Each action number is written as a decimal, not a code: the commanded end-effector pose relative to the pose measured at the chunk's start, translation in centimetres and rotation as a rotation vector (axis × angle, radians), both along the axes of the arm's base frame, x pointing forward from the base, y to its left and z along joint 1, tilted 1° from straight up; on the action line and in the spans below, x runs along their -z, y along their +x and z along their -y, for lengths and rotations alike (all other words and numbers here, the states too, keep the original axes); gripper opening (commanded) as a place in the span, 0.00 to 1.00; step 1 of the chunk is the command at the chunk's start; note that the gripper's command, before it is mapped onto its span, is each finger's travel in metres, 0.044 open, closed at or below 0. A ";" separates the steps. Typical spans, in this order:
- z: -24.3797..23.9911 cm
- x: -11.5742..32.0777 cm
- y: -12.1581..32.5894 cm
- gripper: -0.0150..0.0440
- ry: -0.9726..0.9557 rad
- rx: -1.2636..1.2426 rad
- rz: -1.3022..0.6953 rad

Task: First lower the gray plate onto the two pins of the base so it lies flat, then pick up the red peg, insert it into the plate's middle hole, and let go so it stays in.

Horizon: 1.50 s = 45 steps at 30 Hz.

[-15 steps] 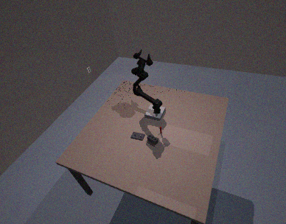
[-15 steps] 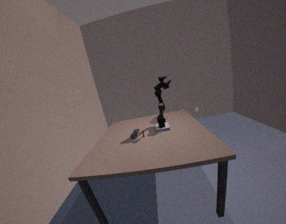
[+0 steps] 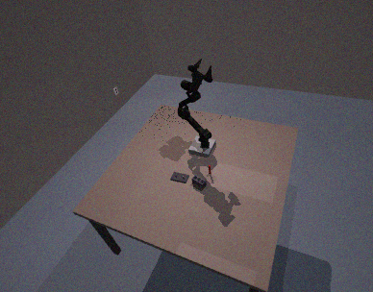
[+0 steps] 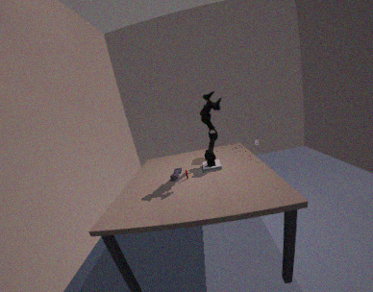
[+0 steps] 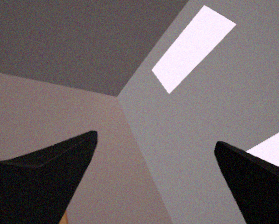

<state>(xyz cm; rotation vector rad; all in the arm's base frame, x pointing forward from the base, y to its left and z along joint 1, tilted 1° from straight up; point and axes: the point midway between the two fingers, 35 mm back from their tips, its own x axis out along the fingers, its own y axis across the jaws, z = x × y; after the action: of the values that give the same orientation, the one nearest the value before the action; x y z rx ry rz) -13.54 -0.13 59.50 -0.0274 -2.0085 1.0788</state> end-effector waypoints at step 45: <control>-15.8 25.1 51.2 1.00 -1.181 1.327 -1.443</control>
<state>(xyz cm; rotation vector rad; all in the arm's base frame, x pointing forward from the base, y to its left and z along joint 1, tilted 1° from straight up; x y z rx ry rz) 35.97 17.46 38.02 -0.7534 0.0793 0.7292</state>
